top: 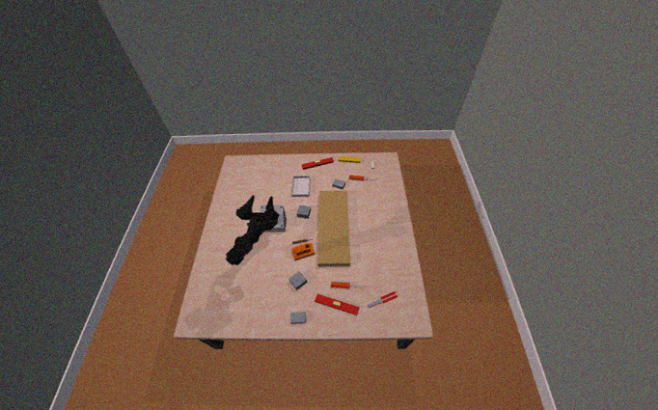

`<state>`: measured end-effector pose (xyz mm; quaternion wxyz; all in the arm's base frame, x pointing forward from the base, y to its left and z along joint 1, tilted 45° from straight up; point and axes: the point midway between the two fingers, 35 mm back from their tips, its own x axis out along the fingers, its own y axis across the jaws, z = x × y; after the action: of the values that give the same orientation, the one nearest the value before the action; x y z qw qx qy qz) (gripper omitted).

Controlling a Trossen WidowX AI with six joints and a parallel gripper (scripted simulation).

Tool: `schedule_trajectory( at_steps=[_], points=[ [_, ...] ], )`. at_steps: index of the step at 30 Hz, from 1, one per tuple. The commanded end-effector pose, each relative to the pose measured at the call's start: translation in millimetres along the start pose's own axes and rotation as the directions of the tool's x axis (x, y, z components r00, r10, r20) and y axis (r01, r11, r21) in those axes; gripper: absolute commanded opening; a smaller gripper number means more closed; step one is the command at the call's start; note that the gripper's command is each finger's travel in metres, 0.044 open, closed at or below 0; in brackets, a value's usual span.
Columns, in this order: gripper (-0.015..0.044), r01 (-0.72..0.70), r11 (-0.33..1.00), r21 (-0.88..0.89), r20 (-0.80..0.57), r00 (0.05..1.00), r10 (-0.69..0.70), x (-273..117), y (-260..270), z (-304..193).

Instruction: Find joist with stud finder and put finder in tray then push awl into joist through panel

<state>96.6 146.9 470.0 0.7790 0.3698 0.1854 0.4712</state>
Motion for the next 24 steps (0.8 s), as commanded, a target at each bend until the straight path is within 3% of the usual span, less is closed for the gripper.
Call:
schedule_trajectory(
  at_steps=[1, 7, 13, 18, 24],
  points=[
    [0.0440, 0.234, 0.965, -0.115, 0.085, 0.971, -0.225, 13.8, -57.8, 12.3],
    [0.0440, 0.608, 0.748, -0.266, 0.191, 0.794, -0.577, 5.2, -156.3, 28.9],
    [0.0440, 0.840, 0.380, -0.387, 0.221, 0.484, -0.846, -38.4, -246.6, 33.1],
    [0.0440, 0.863, 0.047, -0.503, 0.175, 0.155, -0.972, -96.8, -308.1, 22.3],
    [0.0440, 0.702, -0.205, -0.682, 0.038, -0.245, -0.969, -178.9, -354.1, -9.9]
  ],
)
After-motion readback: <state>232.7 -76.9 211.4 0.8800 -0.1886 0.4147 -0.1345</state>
